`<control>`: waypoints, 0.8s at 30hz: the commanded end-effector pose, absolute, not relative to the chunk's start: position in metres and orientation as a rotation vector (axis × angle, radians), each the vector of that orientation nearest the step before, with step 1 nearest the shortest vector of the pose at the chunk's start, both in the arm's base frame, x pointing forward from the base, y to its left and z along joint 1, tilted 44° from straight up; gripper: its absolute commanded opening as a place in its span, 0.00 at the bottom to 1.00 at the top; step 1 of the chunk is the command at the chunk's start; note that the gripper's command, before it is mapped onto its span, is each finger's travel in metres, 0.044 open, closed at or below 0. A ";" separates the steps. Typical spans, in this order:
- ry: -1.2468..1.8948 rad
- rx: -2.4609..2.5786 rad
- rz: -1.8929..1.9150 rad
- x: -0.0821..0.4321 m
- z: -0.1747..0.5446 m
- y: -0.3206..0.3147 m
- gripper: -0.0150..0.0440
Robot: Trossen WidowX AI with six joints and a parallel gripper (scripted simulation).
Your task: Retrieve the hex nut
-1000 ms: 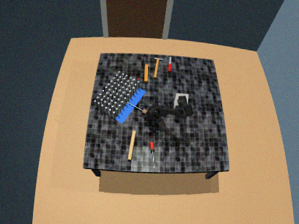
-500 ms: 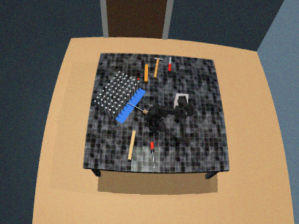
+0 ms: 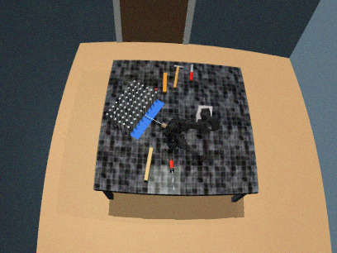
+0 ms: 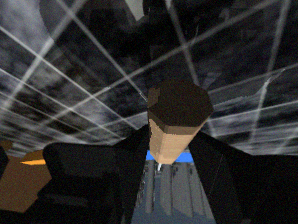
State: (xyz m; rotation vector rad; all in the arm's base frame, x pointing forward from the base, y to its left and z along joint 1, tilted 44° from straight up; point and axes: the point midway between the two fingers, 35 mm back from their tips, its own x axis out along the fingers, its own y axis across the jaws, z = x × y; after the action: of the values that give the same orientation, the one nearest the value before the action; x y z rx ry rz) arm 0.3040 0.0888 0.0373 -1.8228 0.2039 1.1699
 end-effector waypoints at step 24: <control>0.200 -1.827 1.156 0.272 0.062 0.092 0.25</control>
State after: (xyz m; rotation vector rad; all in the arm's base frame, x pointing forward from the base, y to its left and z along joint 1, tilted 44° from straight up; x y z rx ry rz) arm 0.2822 0.0912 0.0615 -1.8286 0.1877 1.1581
